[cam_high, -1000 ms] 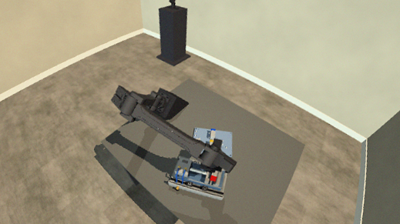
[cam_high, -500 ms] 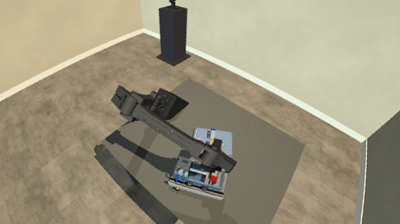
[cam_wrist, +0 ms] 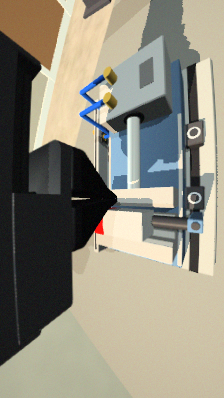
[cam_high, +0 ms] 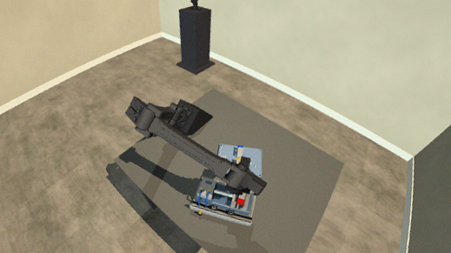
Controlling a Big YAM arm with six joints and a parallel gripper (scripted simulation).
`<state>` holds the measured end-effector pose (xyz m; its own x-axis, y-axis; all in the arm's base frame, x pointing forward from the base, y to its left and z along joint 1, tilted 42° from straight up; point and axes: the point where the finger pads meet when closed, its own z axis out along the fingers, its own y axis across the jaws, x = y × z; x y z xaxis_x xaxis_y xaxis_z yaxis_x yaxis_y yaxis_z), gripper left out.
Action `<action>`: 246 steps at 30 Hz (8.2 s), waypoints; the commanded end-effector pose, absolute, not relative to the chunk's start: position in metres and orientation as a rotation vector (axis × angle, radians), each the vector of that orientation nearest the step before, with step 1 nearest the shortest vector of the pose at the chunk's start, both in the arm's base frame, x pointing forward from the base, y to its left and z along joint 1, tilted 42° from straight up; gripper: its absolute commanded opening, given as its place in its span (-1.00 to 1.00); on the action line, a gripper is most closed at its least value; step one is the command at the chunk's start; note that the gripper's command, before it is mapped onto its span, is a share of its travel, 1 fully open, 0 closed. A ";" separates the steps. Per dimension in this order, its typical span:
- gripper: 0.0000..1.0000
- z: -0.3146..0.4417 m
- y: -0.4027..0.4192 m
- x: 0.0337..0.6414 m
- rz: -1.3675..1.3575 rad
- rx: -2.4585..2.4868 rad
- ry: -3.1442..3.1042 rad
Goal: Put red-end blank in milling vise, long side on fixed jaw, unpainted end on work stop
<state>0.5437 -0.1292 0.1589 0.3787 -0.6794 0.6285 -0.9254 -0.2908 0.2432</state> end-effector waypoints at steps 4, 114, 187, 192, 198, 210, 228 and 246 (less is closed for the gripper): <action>-1.00 0.150 -0.118 0.551 0.565 2.077 -1.366; -1.00 0.138 -0.144 0.547 0.547 2.063 -1.378; -1.00 0.150 -0.122 0.568 0.585 2.082 -1.369; -1.00 0.150 -0.122 0.570 0.588 2.082 -1.370; -1.00 0.149 -0.121 0.570 0.585 2.082 -1.368; -1.00 0.149 -0.121 0.572 0.587 2.082 -1.369; -1.00 0.149 -0.121 0.573 0.590 2.082 -1.370; -1.00 0.149 -0.121 0.573 0.590 2.082 -1.370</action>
<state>0.5531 -0.1378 0.1437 0.3756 -0.6806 0.6290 -0.9267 -0.2877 0.2420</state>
